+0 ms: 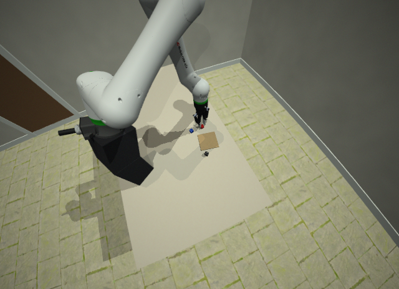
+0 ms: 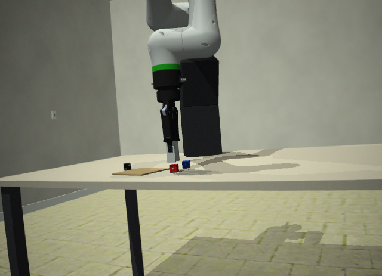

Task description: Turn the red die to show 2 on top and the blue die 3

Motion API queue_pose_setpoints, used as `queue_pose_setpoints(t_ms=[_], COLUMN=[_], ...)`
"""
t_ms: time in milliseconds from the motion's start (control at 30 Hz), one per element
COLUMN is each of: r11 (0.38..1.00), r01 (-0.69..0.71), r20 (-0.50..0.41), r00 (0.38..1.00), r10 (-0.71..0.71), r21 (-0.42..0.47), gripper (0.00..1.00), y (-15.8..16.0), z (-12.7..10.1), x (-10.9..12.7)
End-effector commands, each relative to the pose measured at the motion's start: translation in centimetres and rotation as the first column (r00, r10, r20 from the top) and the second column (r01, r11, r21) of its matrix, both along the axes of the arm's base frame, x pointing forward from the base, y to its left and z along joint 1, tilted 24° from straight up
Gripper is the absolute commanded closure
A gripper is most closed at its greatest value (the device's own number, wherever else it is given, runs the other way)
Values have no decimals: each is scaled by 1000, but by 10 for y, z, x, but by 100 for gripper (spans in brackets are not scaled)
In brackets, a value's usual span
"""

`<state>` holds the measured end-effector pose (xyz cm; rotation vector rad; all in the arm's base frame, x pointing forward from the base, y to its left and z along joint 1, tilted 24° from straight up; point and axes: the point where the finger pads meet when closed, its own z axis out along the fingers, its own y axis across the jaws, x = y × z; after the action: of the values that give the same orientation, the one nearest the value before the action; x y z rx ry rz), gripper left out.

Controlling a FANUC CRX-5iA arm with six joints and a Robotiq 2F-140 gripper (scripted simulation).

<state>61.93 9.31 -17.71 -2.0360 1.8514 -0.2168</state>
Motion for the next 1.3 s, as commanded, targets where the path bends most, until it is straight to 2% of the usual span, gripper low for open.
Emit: queue_pose_setpoints(t_ms=[0, 333, 733, 1267], r11=[1000, 1000, 1000, 1000], r01=[0, 0, 0, 0], r20=[0, 0, 0, 0], r00=[1000, 1000, 1000, 1000], r10=[0, 0, 0, 0], r21=[0, 0, 0, 0], gripper=[75, 75, 75, 75], y=[0, 1, 4, 5], z=[0, -3, -22, -28], x=[0, 1, 9, 11])
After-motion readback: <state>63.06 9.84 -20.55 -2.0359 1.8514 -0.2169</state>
